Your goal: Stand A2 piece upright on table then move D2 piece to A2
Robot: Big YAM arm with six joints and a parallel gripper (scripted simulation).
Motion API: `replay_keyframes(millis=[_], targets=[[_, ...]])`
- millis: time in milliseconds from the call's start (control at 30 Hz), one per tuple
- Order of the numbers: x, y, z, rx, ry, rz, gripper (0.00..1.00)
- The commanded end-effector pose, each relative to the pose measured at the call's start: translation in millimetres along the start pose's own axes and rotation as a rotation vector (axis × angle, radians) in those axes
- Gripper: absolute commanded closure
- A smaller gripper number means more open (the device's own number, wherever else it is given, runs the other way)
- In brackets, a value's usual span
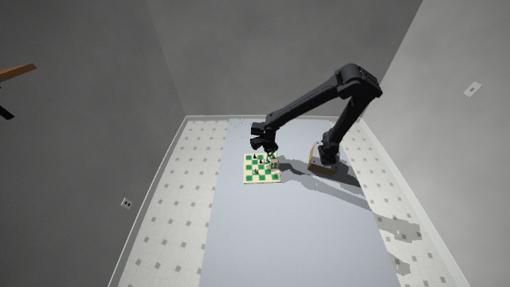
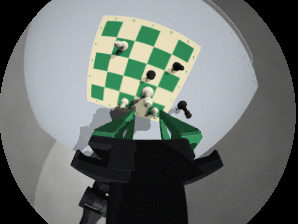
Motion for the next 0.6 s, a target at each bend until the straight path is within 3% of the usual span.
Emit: replay_keyframes(millis=[0, 567], targets=[[-4.5, 2.3, -0.3, -0.014, -0.001, -0.009, 0.60], [-11.2, 11.1, 15.8, -0.041, 0.005, -0.023, 0.60]])
Point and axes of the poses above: the point where the finger pads meet when closed, its own y axis back along the fingers, its own x axis across the jaws, z = x × y, the point moved 8 cm from there along y, back along the fingers, and after that the axes turned 8 degrees about -y, right-handed, at the moved point
